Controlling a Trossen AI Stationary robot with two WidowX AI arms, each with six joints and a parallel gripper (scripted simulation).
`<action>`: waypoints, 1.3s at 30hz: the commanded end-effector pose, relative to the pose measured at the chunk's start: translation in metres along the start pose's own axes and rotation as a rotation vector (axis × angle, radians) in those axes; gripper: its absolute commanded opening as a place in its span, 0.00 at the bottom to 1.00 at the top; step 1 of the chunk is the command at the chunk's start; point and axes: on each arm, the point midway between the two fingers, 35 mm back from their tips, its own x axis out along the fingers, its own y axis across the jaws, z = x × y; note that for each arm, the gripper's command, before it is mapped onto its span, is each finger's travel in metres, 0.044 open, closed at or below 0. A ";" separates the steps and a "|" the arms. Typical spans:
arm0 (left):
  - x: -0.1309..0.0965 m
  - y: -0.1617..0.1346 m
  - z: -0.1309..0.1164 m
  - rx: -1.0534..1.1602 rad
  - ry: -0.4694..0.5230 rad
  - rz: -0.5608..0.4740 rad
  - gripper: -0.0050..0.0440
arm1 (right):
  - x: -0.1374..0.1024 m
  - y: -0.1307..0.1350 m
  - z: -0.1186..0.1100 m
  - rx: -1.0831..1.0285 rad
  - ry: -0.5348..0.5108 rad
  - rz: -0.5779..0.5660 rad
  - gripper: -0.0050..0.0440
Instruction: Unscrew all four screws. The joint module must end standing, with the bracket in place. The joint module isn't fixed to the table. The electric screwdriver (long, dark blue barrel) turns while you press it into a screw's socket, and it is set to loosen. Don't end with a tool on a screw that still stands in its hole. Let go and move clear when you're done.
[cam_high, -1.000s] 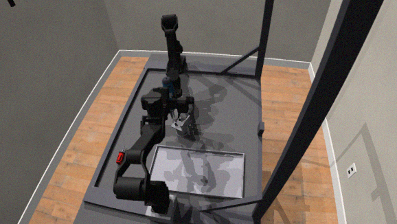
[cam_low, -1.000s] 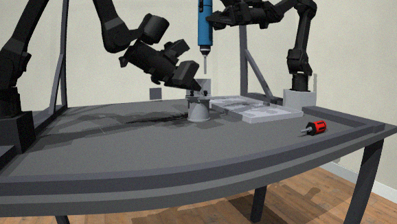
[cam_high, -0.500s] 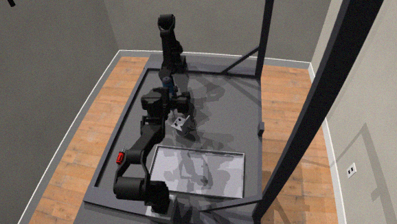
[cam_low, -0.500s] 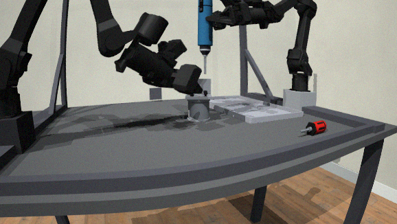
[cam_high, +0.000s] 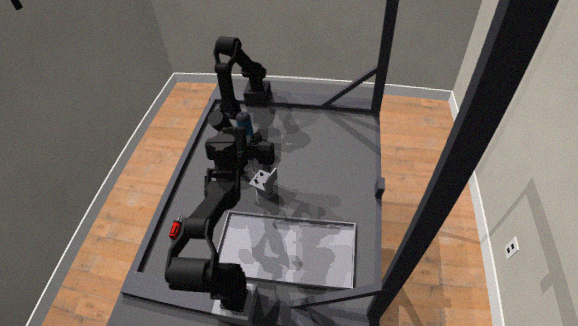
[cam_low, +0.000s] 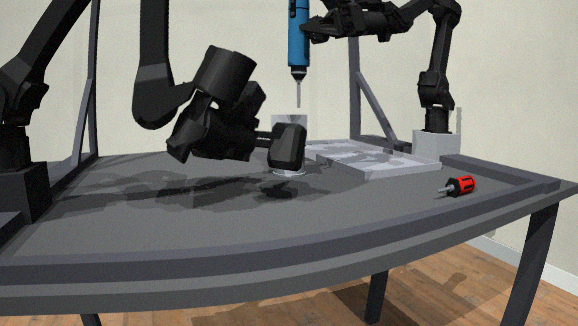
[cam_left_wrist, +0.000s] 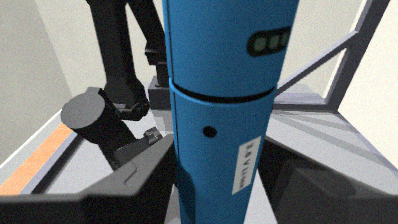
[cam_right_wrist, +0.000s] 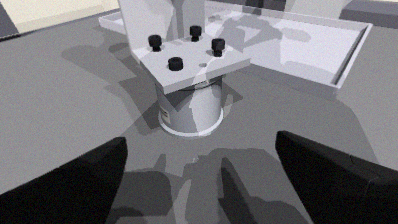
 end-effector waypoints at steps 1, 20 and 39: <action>-0.002 -0.002 0.022 0.007 -0.060 -0.005 0.43 | 0.001 -0.003 0.008 -0.060 -0.046 0.031 0.89; -0.002 -0.002 0.022 0.007 -0.060 -0.005 0.43 | 0.076 0.000 0.012 -0.054 -0.047 0.035 0.89; -0.002 -0.002 0.022 0.007 -0.060 -0.005 0.43 | 0.093 0.000 0.021 -0.067 -0.060 0.032 0.69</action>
